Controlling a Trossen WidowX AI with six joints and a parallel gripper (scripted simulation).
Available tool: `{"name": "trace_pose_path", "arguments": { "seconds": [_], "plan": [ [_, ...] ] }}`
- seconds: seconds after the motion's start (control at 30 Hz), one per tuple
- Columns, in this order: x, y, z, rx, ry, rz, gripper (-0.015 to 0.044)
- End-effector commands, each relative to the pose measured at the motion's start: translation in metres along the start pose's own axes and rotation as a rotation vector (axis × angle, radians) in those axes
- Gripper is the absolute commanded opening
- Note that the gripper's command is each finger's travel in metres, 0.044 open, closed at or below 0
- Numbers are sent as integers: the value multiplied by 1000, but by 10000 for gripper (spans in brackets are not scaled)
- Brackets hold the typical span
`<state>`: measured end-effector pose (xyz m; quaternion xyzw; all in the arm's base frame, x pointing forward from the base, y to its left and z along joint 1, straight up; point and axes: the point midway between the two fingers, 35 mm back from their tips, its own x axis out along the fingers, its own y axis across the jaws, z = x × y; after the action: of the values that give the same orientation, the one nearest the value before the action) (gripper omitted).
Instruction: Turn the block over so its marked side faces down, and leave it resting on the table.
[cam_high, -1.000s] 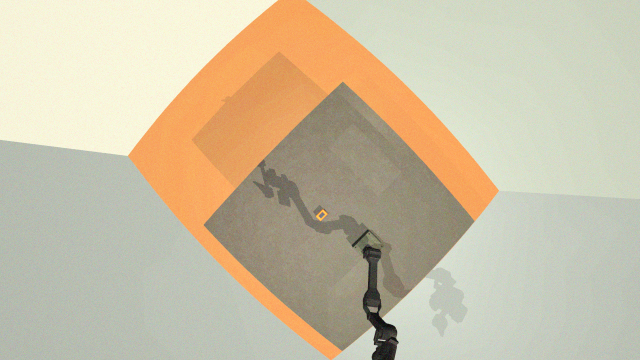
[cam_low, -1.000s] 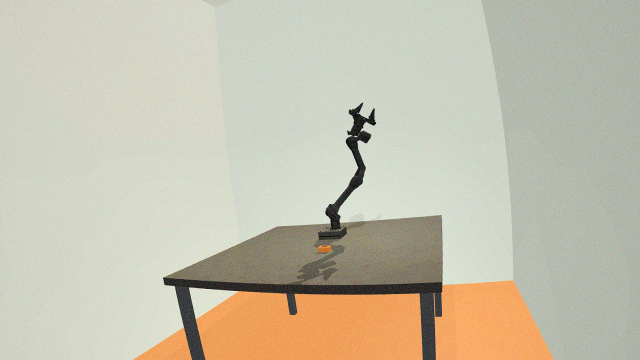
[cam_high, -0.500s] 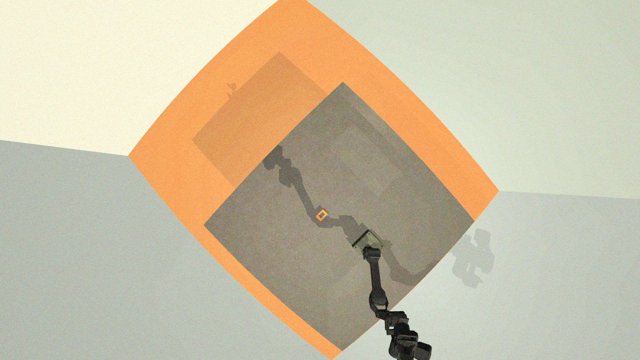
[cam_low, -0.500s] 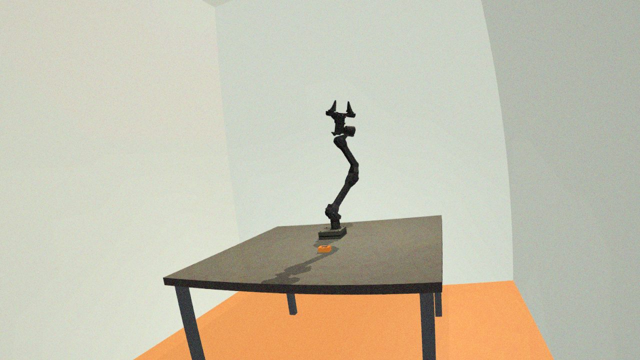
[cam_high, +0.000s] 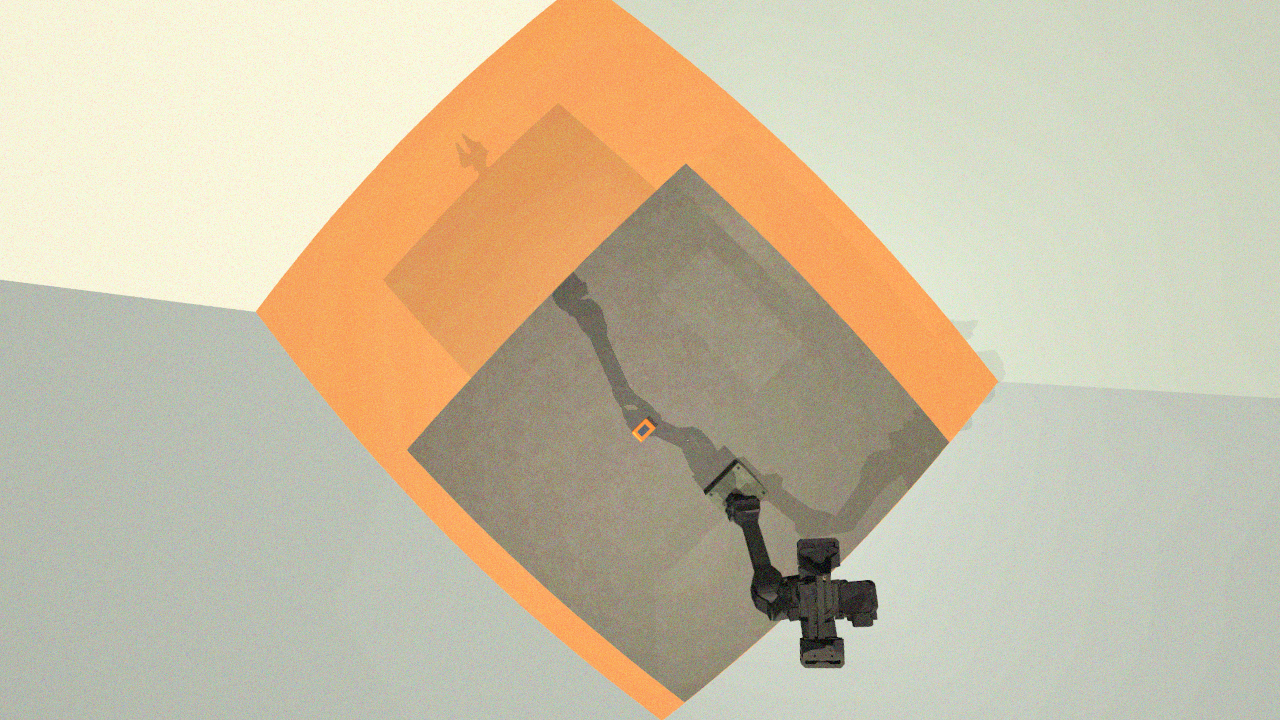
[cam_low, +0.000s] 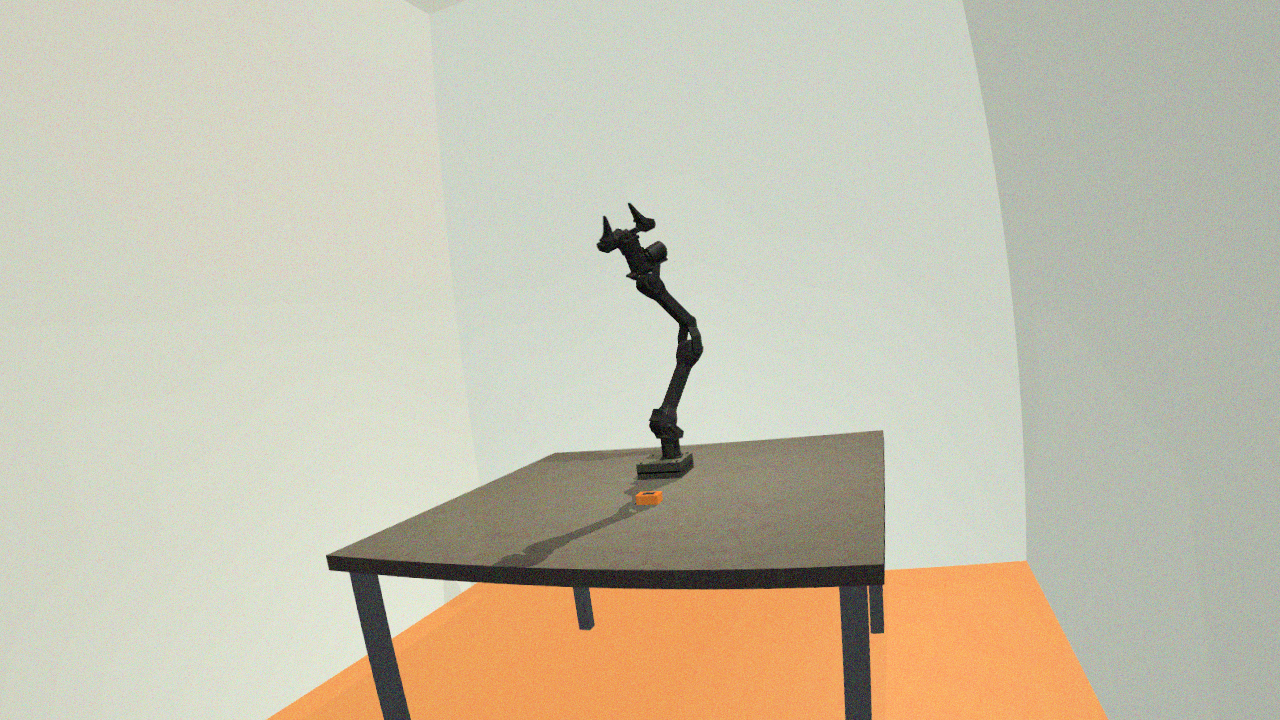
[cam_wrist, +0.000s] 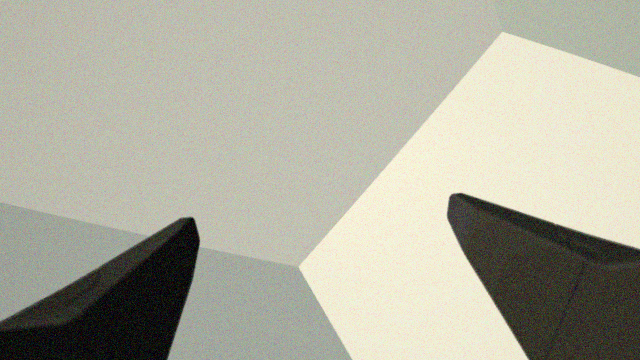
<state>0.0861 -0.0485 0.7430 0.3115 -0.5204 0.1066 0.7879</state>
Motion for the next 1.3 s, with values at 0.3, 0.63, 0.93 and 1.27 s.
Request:
{"name": "trace_pose_path", "arguments": {
  "seconds": [0.3,0.63,0.93,1.27],
  "plan": [
    [4,-145,-56,95,135,-343,440],
    [-29,-264,-146,31,387,-663,440],
    [-97,-338,-233,-58,702,-893,440],
    [-206,-389,-324,-183,1181,-1087,440]
  ]
}}
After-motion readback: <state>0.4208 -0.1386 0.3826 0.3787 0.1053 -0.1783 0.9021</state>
